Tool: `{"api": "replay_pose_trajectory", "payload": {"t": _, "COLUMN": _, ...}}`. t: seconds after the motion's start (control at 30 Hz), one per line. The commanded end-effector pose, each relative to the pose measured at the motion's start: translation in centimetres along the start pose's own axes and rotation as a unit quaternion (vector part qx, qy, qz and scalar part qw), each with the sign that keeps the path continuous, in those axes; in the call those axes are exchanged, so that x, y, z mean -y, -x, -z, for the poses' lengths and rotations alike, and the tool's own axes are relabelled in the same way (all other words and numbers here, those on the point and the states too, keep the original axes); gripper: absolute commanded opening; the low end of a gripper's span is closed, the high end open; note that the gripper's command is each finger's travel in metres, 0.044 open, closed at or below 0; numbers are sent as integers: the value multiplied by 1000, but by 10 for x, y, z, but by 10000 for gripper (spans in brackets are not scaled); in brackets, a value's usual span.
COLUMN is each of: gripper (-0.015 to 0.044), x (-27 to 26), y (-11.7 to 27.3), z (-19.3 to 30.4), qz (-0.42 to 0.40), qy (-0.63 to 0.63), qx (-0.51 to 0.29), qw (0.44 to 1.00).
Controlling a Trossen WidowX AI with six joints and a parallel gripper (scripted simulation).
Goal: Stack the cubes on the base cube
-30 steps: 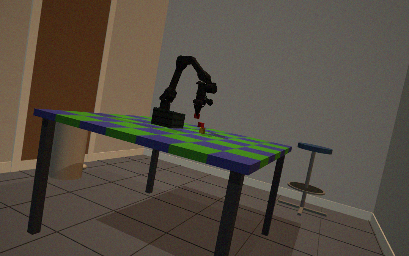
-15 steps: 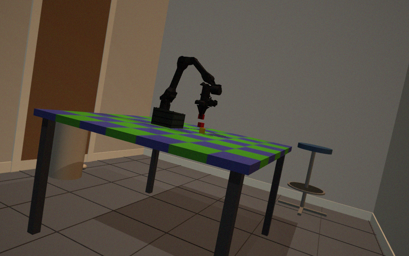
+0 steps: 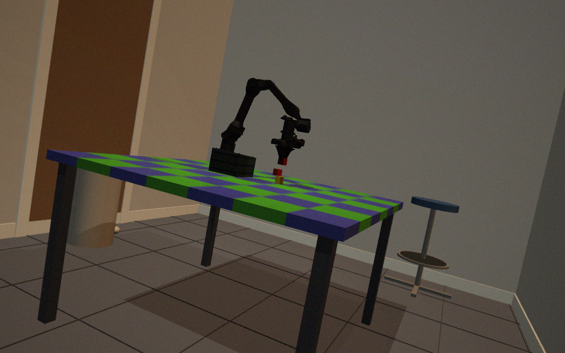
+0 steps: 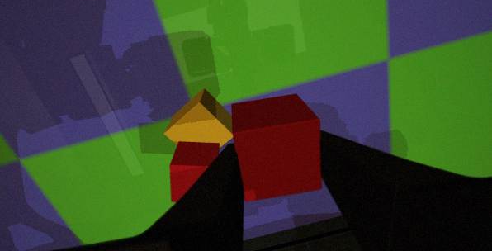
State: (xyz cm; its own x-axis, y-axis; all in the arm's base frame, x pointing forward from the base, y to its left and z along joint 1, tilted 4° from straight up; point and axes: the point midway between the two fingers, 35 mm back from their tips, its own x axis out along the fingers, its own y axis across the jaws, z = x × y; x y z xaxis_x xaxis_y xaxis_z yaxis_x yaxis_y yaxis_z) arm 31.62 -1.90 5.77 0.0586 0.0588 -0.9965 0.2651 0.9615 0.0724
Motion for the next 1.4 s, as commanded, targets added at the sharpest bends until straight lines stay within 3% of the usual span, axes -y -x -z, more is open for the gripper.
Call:
{"api": "replay_pose_trajectory", "payload": {"t": 0.0, "gripper": 105, "x": -15, "y": 1, "z": 3, "qz": 0, "qy": -32, "qx": 2, "qw": 999}}
{"api": "replay_pose_trajectory", "payload": {"t": 0.33, "gripper": 105, "x": -45, "y": 1, "z": 11, "qz": -2, "qy": -100, "qx": 1, "qw": 995}}
{"api": "replay_pose_trajectory", "payload": {"t": 0.83, "gripper": 105, "x": -45, "y": -29, "z": 12, "qz": -2, "qy": -104, "qx": 1, "qw": 995}}
{"api": "replay_pose_trajectory", "payload": {"t": 1.37, "gripper": 105, "x": -45, "y": -35, "z": 12, "qz": -2, "qy": -103, "qx": 1, "qw": 995}}
